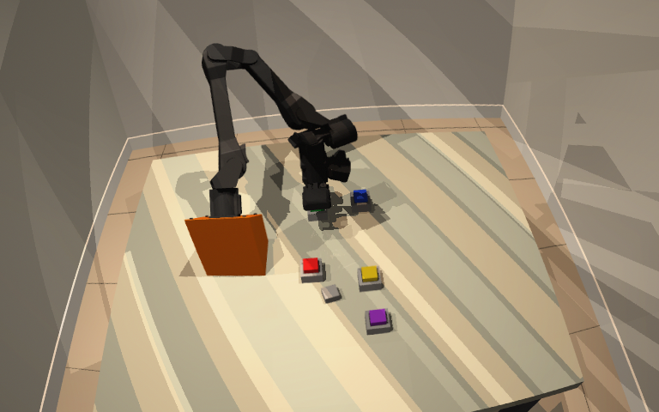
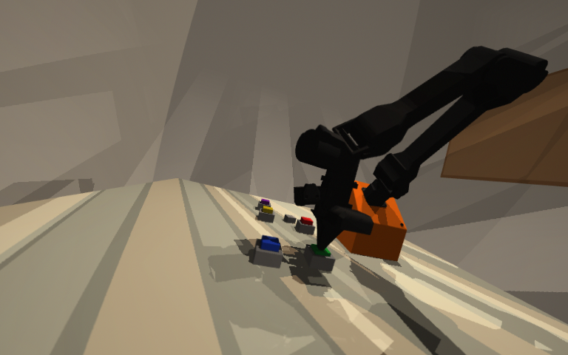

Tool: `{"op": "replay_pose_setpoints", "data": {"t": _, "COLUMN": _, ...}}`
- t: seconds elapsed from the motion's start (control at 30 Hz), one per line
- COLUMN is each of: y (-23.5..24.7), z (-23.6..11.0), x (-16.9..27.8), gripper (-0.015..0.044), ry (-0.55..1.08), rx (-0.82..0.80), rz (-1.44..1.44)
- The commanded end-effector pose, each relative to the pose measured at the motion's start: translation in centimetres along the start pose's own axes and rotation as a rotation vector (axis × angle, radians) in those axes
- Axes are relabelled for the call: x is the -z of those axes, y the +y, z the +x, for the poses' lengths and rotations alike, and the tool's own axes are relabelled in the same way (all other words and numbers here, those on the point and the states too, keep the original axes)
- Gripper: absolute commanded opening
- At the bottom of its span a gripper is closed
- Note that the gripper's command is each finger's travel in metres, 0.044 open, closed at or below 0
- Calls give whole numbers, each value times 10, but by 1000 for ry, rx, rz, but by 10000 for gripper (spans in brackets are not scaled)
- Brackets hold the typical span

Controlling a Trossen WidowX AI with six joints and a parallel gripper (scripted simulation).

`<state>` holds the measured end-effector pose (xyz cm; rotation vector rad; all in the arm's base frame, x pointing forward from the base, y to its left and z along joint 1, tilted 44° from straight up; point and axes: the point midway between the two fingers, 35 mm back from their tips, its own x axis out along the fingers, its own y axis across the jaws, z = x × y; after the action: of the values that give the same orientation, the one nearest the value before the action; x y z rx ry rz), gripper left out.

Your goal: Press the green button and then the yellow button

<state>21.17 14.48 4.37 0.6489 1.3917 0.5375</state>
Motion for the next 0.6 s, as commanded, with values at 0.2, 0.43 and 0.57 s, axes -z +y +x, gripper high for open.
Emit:
{"op": "replay_pose_setpoints", "data": {"t": 0.2, "y": -3, "z": 3, "x": 3, "gripper": 20, "ry": 8, "rx": 6, "rz": 10}}
{"op": "replay_pose_setpoints", "data": {"t": 0.43, "y": -3, "z": 3, "x": 3, "gripper": 20, "ry": 8, "rx": 6, "rz": 10}}
{"op": "replay_pose_setpoints", "data": {"t": 0.57, "y": -3, "z": -25, "x": 1, "gripper": 20, "ry": 6, "rx": 7, "rz": 8}}
